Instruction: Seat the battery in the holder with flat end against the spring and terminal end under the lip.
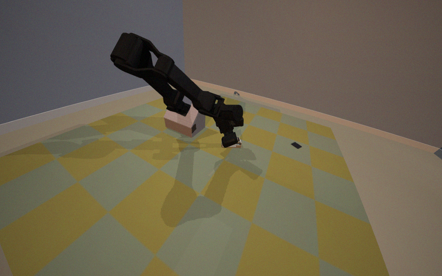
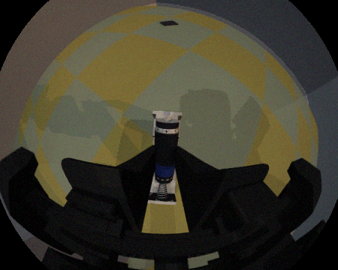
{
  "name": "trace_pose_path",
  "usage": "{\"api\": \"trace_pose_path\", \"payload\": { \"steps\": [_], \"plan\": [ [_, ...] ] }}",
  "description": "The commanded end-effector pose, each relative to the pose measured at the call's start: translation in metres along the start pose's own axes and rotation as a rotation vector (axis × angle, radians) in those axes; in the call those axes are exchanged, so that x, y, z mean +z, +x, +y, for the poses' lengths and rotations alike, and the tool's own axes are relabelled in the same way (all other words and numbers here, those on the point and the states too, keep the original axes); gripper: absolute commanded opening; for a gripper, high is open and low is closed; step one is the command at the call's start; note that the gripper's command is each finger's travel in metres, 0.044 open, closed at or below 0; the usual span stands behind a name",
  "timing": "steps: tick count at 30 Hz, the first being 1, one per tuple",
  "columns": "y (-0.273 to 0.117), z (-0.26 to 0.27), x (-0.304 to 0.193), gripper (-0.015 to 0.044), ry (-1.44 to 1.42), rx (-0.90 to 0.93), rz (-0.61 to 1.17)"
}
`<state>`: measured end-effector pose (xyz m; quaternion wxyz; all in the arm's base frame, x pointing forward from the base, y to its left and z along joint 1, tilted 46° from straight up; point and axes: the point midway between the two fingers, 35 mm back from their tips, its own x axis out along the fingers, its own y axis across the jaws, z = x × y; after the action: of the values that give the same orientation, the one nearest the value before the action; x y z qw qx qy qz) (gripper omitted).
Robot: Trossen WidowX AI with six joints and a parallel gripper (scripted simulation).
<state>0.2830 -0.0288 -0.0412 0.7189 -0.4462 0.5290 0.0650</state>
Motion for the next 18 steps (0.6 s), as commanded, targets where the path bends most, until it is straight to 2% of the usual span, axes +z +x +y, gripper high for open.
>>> {"api": "trace_pose_path", "payload": {
  "steps": [1, 18],
  "plan": [
    [-0.0025, 0.0011, -0.0053, 0.0062, -0.004, 0.002, -0.002],
    [-0.0077, 0.0014, -0.0145, 0.0062, -0.004, 0.006, 0.006]
  ]
}}
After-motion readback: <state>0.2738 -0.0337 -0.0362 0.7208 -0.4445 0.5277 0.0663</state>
